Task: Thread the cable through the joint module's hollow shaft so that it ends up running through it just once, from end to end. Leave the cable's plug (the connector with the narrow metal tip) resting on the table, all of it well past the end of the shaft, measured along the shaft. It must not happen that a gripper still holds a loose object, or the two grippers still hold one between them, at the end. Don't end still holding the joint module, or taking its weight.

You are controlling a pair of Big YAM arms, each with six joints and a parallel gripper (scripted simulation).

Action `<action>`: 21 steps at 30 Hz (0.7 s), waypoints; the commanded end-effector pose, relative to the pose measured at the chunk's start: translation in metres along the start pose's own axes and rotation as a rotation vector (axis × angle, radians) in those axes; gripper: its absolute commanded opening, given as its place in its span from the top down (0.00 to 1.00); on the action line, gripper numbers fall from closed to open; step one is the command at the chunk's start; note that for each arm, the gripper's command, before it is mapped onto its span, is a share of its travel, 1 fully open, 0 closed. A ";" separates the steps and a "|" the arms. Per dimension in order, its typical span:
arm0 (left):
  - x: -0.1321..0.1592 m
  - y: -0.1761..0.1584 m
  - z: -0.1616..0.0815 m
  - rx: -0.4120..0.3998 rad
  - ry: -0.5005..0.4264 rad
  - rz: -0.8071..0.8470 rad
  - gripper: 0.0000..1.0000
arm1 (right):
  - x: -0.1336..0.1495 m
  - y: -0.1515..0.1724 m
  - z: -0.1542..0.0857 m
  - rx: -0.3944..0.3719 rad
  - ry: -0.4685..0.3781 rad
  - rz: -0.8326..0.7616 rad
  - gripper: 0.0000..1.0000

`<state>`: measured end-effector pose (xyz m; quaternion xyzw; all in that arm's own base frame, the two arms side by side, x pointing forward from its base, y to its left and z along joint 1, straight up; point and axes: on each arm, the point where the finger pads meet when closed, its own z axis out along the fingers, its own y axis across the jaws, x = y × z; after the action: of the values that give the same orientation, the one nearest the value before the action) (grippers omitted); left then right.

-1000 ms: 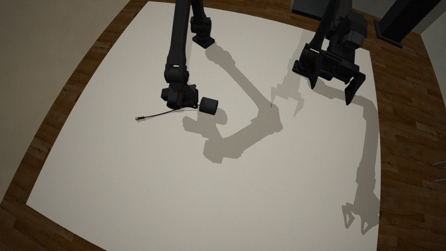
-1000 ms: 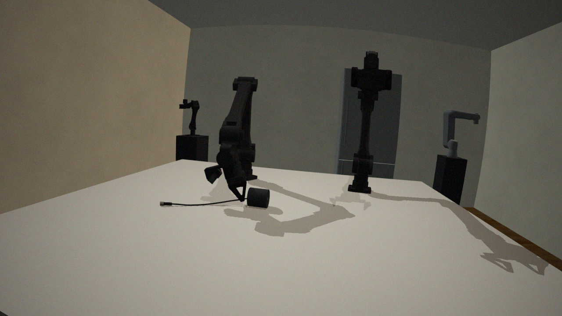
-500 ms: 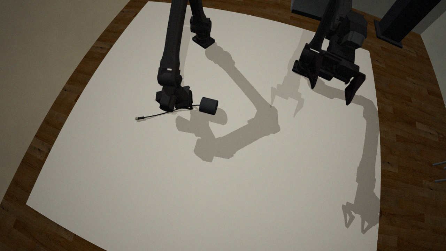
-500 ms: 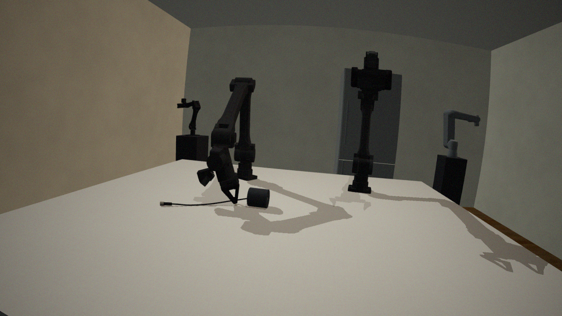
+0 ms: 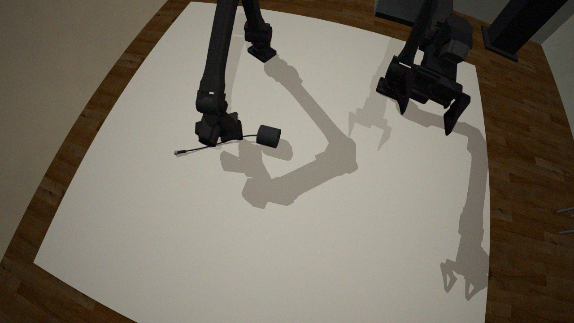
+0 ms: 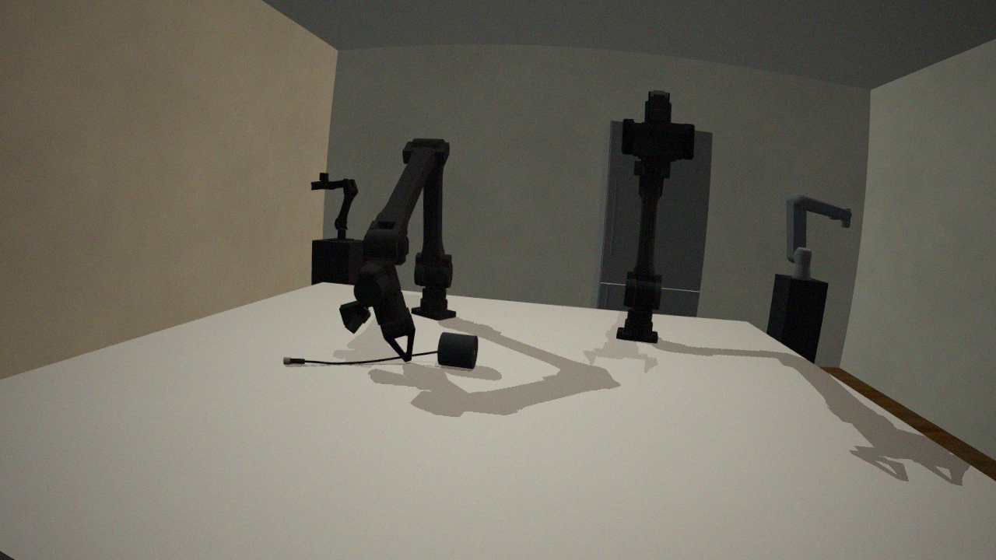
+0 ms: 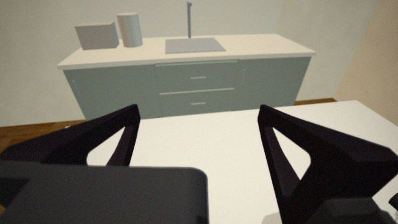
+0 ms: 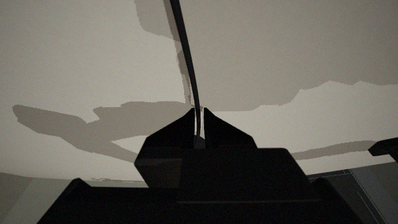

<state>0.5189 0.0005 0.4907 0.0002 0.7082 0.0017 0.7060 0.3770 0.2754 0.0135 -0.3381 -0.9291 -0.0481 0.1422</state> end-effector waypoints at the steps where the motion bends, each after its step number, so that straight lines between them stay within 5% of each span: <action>1: -0.030 0.004 0.002 -0.008 -0.049 0.009 0.04 | 0.004 0.024 -0.019 -0.040 -0.019 -0.061 1.00; 21: -0.030 0.004 0.002 -0.008 -0.049 0.009 0.04 | 0.000 0.021 -0.022 -0.060 -0.028 -0.028 1.00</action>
<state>0.5189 0.0005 0.4907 0.0002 0.7082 0.0017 0.7060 0.3759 0.2779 0.0150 -0.3258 -0.9335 -0.0498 0.1412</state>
